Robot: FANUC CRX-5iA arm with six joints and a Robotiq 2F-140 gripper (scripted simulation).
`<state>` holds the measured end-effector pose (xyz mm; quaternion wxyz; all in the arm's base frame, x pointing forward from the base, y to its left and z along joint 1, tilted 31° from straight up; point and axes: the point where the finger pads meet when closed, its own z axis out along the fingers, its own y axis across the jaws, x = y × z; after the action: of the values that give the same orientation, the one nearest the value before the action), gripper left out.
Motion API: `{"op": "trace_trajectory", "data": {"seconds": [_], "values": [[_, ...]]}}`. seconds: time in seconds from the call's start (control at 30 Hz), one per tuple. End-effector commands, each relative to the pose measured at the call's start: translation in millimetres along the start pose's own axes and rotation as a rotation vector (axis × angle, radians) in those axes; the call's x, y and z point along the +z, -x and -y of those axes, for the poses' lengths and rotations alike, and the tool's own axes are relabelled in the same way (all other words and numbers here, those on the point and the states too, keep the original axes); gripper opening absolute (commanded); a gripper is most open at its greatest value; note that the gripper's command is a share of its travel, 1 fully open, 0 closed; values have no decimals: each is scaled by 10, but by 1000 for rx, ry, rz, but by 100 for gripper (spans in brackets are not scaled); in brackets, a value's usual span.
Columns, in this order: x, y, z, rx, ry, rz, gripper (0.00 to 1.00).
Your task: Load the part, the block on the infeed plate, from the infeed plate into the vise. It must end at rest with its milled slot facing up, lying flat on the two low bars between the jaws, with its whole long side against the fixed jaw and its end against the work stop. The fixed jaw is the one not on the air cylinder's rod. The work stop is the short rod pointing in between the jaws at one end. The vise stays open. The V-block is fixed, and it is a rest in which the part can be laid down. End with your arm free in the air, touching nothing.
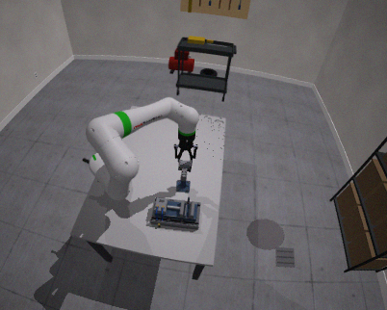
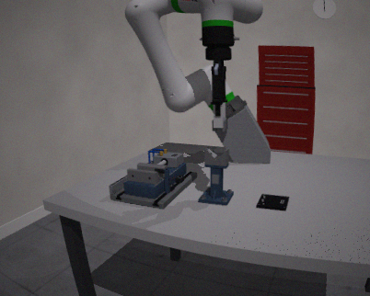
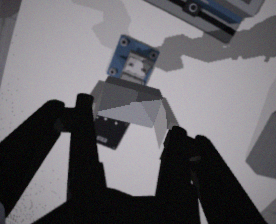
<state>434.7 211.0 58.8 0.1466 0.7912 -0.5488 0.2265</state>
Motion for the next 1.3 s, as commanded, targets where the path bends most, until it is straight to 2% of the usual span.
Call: {"op": "trace_trajectory", "data": {"seconds": [0.0, 0.57, 1.27], "values": [[-1, -13, -2, 28, -1, 0, 0], [2, -58, -14, 113, -1, 0, 0], [3, -65, -16, 127, -1, 0, 0]]}}
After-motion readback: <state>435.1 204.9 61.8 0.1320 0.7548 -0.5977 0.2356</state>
